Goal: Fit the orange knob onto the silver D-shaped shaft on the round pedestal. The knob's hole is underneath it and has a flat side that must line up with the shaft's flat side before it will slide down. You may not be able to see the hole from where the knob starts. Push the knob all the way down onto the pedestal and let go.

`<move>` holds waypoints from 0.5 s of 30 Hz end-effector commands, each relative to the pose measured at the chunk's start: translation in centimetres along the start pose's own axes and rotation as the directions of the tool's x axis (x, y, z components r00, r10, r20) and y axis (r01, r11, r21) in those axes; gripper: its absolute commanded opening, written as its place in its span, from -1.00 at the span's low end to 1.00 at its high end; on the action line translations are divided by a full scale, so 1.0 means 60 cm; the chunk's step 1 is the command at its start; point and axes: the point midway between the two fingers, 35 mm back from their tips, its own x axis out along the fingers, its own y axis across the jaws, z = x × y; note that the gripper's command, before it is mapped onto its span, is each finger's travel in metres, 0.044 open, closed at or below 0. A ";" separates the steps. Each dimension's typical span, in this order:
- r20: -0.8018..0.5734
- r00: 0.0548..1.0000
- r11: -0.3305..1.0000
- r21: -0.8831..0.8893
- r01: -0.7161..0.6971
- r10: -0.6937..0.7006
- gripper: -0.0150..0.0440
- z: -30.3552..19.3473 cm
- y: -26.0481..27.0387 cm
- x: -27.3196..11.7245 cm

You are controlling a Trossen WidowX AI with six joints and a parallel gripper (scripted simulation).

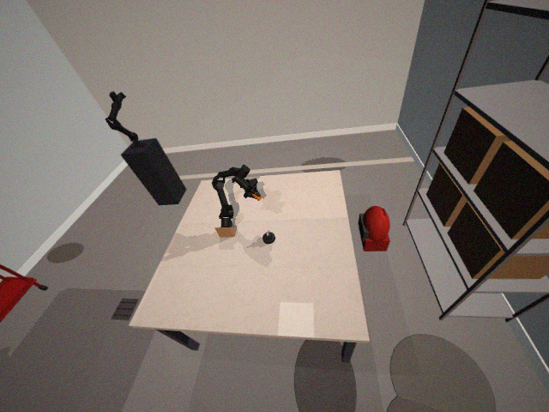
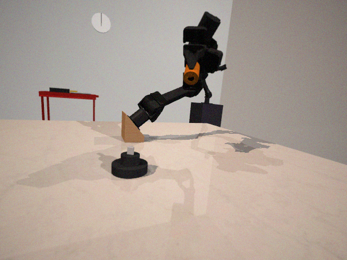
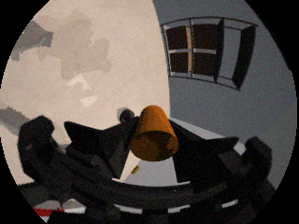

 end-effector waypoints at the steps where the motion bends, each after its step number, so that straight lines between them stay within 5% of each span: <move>1: 0.003 1.000 1.000 -0.008 0.002 -0.002 -0.49 0.002 -0.001 -0.001; 15: 0.001 0.992 0.992 -0.001 -0.125 0.125 -0.49 0.000 0.011 0.016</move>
